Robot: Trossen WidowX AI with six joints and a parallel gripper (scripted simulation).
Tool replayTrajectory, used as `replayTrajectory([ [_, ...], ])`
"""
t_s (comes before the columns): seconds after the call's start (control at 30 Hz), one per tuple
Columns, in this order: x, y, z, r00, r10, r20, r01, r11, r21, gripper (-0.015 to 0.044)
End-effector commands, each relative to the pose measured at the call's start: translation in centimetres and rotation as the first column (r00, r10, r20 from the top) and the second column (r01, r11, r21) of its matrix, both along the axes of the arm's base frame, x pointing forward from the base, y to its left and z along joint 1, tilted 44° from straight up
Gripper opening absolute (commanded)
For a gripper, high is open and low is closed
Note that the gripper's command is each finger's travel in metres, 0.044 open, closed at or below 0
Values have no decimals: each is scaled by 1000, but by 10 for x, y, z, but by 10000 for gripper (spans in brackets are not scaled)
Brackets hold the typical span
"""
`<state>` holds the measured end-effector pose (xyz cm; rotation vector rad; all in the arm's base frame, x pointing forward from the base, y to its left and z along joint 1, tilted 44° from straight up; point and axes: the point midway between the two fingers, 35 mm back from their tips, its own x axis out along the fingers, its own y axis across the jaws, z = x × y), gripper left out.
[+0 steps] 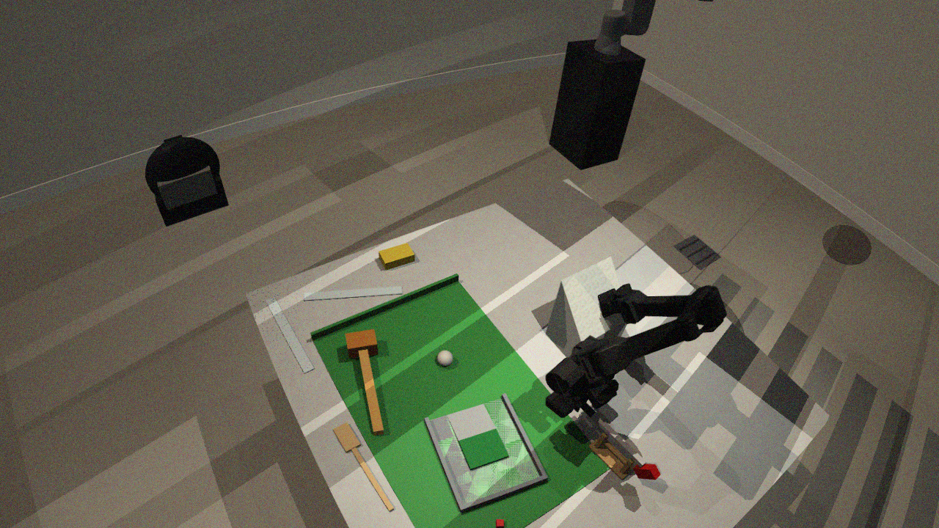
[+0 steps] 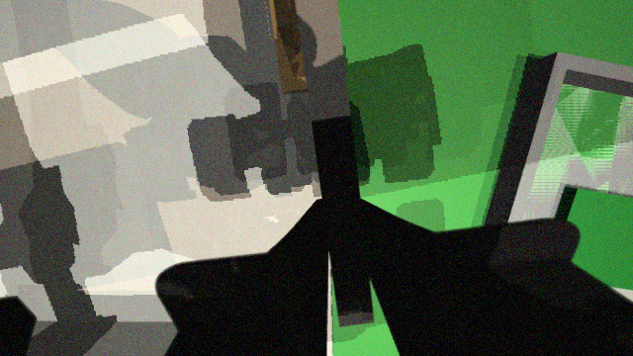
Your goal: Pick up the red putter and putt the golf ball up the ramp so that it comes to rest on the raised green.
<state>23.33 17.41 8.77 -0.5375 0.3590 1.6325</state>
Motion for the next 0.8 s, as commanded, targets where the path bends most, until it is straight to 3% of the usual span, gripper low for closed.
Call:
replayTrajectory([
  [0.0, 4, -11, 15, 1000, -2, 14, 2, 1000, 11, 0],
  [0.4, -1, -43, 53, 1000, -4, 11, 4, 1000, 25, 0],
  [0.77, 25, -81, 11, 959, -213, -188, 197, 975, -101, 0],
])
